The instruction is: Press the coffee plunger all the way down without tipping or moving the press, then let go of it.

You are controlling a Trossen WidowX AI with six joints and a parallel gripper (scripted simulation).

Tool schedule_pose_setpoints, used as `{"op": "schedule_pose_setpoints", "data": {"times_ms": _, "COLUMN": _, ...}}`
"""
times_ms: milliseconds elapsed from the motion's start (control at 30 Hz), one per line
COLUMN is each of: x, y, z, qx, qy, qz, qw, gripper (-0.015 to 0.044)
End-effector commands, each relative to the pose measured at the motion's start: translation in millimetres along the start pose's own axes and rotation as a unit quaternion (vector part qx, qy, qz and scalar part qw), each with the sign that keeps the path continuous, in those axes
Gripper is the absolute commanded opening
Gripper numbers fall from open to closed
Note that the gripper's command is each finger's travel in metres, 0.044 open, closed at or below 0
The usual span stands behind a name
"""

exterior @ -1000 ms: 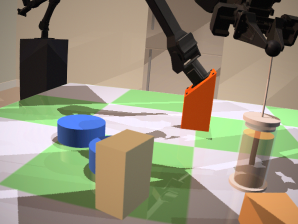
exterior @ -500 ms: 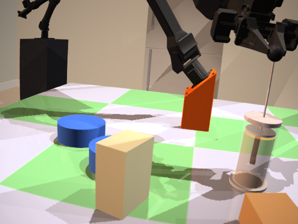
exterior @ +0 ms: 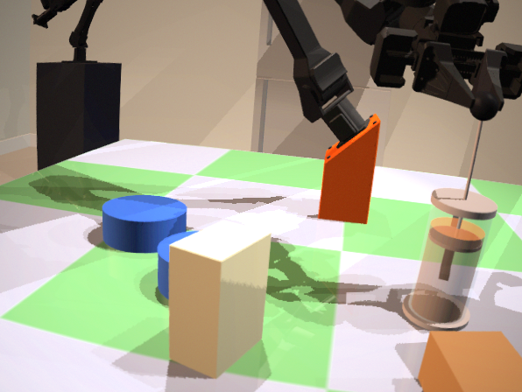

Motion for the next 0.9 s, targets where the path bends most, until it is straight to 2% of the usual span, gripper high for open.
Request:
{"op": "schedule_pose_setpoints", "data": {"times_ms": 0, "x": -4, "y": -9, "z": -25, "qx": 0.030, "qy": 0.014, "qz": -0.006, "qw": 0.999, "gripper": 0.0120}}
{"op": "schedule_pose_setpoints", "data": {"times_ms": 867, "x": -12, "y": -36, "z": -54, "qx": 0.028, "qy": 0.015, "qz": -0.007, "qw": 0.999, "gripper": 0.0120}}
Point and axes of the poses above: the point midway between the two fingers, 35 mm back from their tips, its own y axis back along the fingers, its own x axis across the jaws, z = x × y, the point moved 7 cm from there along y, back along the fingers, and after that the axes turned 11 degrees about -y, right-handed, at the moved point
